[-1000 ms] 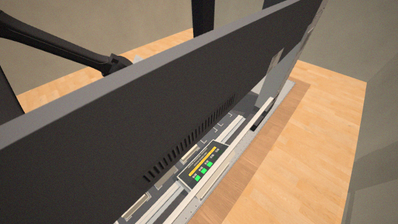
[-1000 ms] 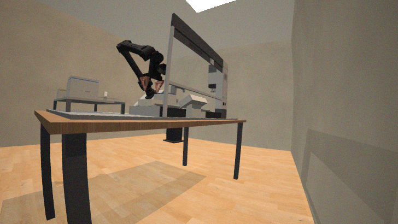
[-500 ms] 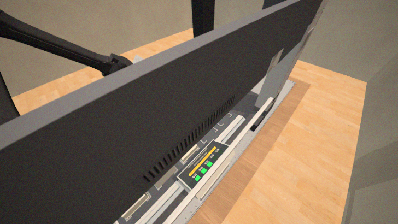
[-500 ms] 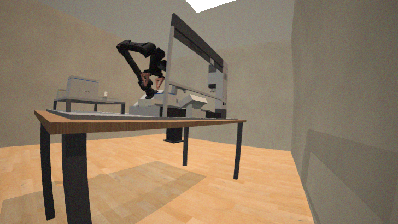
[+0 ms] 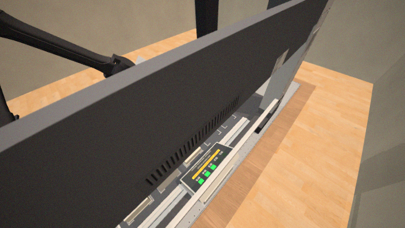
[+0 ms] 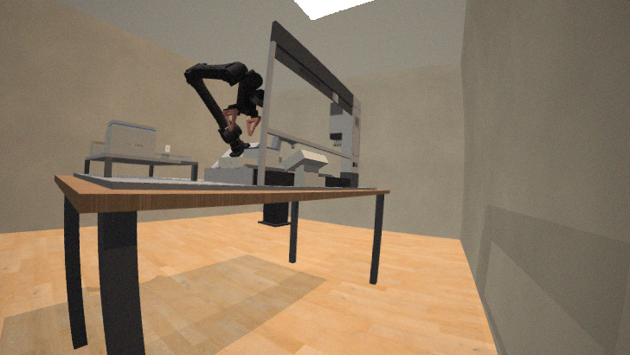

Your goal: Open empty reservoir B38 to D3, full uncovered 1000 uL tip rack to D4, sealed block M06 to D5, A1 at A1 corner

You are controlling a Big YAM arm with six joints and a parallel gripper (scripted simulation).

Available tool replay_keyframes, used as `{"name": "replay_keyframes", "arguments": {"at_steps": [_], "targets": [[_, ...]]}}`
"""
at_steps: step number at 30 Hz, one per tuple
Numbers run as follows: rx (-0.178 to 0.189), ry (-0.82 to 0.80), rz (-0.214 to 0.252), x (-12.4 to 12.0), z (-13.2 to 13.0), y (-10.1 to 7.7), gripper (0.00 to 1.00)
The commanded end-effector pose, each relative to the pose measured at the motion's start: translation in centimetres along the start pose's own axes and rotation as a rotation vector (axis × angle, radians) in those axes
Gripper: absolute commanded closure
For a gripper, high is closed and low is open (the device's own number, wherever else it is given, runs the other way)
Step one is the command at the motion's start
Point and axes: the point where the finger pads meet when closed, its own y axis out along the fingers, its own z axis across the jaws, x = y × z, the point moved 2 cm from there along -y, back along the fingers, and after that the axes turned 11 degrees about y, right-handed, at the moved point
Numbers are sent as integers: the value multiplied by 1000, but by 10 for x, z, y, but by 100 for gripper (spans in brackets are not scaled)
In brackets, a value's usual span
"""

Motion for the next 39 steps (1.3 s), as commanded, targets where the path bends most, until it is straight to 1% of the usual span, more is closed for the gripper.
{"name": "replay_keyframes", "arguments": {"at_steps": [1, 4, 6, 21, 23, 24, 27, 28, 39], "targets": [[-7, 47, -70, 12, -16, -38, 0], [-6, 48, -70, 12, -16, -43, 0], [-6, 48, -70, 12, -16, -43, 0], [-5, 48, -70, 10, -15, -68, 0], [-5, 48, -70, 10, -15, -68, 0], [-3, 41, -63, 12, -12, -65, 0], [-3, 47, -56, 11, -15, -62, 0], [-2, 30, -39, 7, -9, -51, 0], [-2, 30, -39, 7, -9, -51, 0]]}}
